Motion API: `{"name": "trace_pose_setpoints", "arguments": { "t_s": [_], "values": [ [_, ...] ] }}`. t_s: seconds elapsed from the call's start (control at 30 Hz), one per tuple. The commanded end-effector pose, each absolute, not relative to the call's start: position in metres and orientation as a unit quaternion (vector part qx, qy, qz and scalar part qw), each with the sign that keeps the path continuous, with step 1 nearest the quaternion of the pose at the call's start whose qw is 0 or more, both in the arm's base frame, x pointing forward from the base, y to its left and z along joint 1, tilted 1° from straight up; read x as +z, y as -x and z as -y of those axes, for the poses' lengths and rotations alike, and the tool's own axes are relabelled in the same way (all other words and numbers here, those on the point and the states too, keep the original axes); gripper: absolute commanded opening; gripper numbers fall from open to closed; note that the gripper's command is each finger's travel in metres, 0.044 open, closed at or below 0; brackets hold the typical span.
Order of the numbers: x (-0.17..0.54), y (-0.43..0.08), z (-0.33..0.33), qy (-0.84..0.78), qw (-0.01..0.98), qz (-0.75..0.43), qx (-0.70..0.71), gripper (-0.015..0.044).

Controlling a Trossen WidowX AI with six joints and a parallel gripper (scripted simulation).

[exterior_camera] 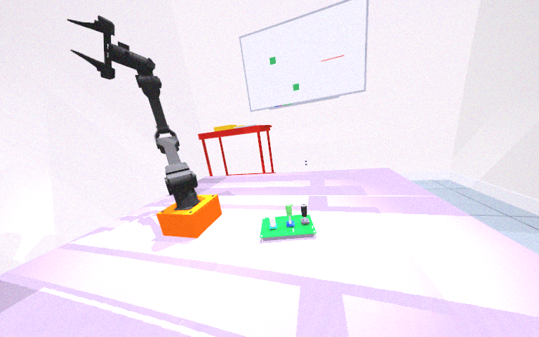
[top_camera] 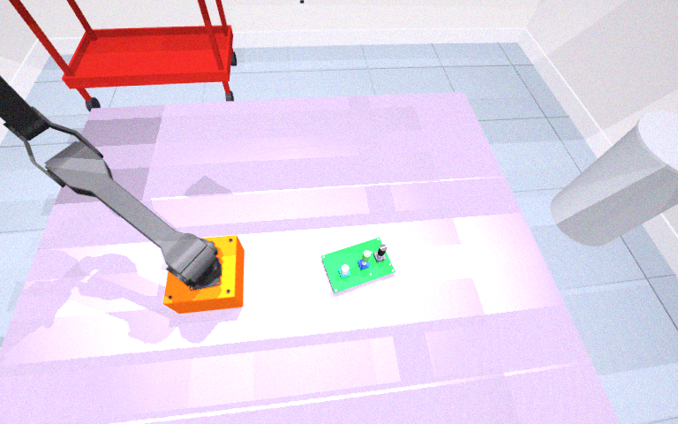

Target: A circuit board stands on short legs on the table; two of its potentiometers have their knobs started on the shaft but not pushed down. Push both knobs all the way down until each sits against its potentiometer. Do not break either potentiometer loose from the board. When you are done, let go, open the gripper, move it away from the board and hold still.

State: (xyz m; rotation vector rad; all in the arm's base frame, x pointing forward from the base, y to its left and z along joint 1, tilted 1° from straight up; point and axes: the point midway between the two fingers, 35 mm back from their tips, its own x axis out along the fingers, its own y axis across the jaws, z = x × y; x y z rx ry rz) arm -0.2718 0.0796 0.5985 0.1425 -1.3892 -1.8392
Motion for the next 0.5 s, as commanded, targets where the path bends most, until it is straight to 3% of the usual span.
{"name": "trace_pose_setpoints", "arguments": {
  "t_s": [0.0,0.47],
  "values": [
    [0.599,0.271,-0.079,-0.055,0.405,0.549,-0.729,0.0374],
    [0.642,0.208,-0.009,-0.005,0.518,0.492,-0.7,0.0006]
  ]
}}
